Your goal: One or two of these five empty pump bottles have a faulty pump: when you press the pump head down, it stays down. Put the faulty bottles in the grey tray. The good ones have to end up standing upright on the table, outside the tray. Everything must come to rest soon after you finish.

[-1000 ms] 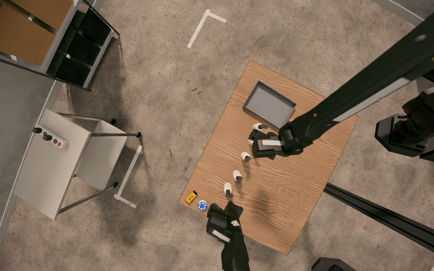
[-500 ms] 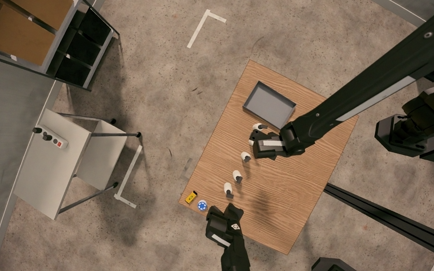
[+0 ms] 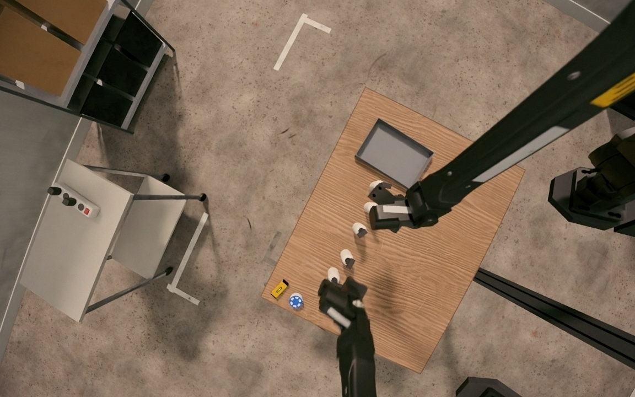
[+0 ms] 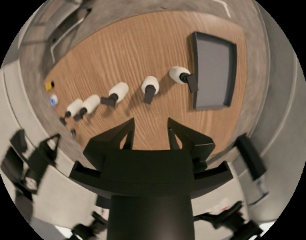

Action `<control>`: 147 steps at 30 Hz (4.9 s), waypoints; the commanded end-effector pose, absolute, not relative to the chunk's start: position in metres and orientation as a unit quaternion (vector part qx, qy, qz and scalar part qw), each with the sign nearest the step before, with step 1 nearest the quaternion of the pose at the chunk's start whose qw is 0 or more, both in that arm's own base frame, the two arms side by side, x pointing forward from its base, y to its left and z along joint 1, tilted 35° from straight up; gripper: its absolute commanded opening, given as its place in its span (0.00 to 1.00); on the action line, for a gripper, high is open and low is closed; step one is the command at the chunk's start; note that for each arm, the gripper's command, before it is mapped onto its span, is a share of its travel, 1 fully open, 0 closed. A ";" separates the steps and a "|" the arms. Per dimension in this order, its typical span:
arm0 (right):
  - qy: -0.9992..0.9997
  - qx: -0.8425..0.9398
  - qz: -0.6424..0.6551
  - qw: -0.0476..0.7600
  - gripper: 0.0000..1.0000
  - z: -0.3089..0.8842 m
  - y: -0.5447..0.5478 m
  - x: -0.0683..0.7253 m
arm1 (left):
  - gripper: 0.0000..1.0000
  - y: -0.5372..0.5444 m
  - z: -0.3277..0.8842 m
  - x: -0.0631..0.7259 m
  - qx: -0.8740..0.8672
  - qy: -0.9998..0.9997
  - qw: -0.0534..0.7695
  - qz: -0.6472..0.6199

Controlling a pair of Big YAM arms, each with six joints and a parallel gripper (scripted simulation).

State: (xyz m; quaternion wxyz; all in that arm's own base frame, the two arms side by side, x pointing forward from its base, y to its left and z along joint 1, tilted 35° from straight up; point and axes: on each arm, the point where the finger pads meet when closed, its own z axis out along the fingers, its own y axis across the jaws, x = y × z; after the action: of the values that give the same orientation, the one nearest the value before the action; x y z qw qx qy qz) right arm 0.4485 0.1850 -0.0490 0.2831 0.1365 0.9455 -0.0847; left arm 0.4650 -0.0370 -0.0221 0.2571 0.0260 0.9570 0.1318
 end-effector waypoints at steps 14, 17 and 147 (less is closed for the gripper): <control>0.908 0.289 -0.029 0.303 0.51 -0.087 0.178 0.487 | 0.00 -0.071 -0.060 0.495 0.023 0.952 0.277 0.129; 0.908 0.289 -0.029 0.303 0.51 -0.087 0.178 0.487 | 0.00 -0.071 -0.060 0.495 0.023 0.952 0.277 0.129; 0.939 0.196 -0.054 0.277 0.22 -0.112 0.097 0.446 | 0.00 -0.092 0.003 0.451 0.019 0.954 0.272 0.126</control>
State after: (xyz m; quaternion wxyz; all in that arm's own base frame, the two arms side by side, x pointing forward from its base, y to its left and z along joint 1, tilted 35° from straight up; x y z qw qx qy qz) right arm 0.4398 0.1230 -0.1250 0.2610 0.2136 0.9395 -0.0599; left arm 0.4585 -0.0855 -0.0112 0.2686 0.0275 0.9540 0.1304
